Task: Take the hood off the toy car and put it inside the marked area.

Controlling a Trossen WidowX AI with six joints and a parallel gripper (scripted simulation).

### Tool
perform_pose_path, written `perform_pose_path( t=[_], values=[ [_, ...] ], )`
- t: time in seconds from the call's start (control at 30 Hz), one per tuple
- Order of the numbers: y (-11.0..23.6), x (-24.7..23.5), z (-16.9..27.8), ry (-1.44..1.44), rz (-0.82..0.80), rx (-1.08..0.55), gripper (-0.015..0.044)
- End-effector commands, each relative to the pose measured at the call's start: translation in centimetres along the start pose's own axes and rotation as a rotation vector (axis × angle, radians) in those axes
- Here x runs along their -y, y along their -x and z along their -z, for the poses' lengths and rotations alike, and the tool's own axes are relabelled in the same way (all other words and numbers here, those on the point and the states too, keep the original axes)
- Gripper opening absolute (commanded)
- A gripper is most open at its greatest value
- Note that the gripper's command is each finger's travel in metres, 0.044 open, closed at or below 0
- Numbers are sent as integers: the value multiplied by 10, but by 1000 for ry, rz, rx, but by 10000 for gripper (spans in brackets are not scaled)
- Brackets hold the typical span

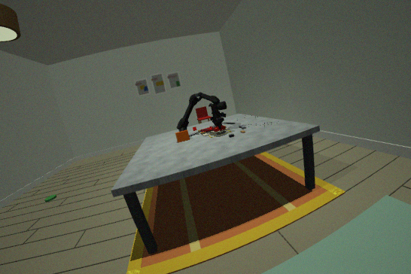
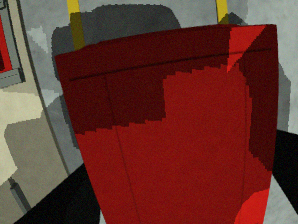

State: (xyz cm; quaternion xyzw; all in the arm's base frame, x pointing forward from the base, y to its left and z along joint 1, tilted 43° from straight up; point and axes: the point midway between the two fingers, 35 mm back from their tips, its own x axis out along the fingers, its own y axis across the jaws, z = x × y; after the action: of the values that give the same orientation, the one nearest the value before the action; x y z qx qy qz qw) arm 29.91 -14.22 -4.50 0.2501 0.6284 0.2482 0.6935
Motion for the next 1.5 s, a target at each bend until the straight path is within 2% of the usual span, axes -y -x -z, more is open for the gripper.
perform_pose_path(
  t=[0.0,1.47],
  values=[
    [-2,0,0,-4,-2,4,0],
    [-24,-1,1,-3,-3,4,0]
  ],
)
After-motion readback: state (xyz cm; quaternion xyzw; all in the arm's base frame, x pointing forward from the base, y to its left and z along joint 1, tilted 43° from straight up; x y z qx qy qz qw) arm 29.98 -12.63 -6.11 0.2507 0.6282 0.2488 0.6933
